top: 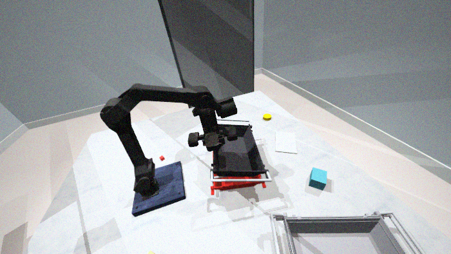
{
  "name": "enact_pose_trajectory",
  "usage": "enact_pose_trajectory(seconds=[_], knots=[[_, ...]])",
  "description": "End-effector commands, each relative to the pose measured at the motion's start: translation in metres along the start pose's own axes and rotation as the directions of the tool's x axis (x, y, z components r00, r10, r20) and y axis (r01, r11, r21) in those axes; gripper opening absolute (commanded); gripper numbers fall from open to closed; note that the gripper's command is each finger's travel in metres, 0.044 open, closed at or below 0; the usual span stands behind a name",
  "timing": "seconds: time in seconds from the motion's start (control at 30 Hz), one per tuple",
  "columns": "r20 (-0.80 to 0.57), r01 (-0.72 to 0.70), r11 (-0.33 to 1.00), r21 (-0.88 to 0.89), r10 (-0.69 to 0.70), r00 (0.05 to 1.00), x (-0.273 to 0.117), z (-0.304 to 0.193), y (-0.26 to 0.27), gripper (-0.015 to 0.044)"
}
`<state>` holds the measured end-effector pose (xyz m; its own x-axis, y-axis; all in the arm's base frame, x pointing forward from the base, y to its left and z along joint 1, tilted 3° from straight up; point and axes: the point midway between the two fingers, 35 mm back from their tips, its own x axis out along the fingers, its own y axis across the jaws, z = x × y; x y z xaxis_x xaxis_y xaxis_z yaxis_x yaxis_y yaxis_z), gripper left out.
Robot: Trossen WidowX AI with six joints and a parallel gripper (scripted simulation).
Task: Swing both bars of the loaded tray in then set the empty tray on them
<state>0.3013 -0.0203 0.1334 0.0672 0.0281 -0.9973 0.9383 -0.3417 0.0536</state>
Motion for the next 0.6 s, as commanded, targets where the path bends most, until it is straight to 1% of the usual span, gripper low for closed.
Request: enact_pose_trajectory(seconds=[0.0, 0.23, 0.27, 0.57], knots=[[-0.001, 0.021, 1.000, 0.003, -0.021, 1.000, 0.004, 0.000, -0.004, 0.0000], [-0.001, 0.021, 1.000, 0.003, -0.021, 1.000, 0.004, 0.000, -0.004, 0.0000], [0.000, 0.000, 1.000, 0.000, 0.000, 1.000, 0.000, 0.000, 0.000, 0.0000], [-0.001, 0.019, 1.000, 0.002, -0.019, 1.000, 0.012, 0.000, -0.007, 0.0000]])
